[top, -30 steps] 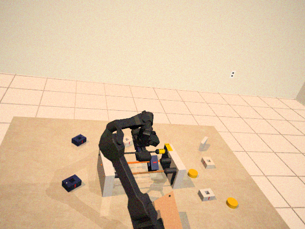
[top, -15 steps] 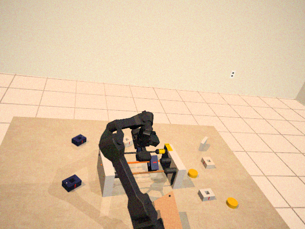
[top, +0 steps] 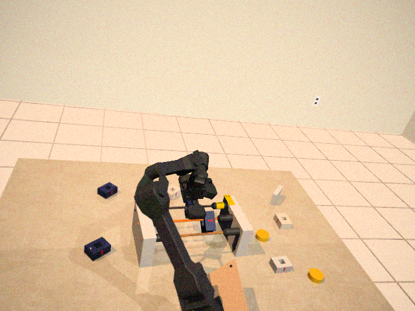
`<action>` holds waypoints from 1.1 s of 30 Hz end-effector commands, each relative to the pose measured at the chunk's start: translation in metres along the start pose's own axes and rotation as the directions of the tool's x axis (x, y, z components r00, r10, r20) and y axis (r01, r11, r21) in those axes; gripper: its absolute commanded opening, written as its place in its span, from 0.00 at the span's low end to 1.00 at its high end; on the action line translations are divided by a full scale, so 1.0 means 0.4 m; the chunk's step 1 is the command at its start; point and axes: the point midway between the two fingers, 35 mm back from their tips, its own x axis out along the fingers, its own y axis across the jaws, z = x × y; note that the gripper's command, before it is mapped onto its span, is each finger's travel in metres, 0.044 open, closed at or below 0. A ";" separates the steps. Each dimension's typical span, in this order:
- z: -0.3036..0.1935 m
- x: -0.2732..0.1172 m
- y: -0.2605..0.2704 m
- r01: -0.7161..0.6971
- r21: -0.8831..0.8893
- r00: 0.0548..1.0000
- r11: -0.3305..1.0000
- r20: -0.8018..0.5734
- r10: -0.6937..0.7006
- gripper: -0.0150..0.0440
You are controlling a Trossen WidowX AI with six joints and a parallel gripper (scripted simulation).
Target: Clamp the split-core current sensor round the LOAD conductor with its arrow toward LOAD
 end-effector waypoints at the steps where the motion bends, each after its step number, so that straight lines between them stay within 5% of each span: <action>1: 0.000 -0.005 0.001 -0.005 -0.001 1.000 1.000 0.001 0.005 0.47; 6: 0.000 -0.002 0.001 -0.002 0.000 1.000 1.000 0.001 0.002 0.25; 33: -0.046 -0.003 -0.014 -0.108 -0.005 0.994 0.994 0.006 0.108 0.25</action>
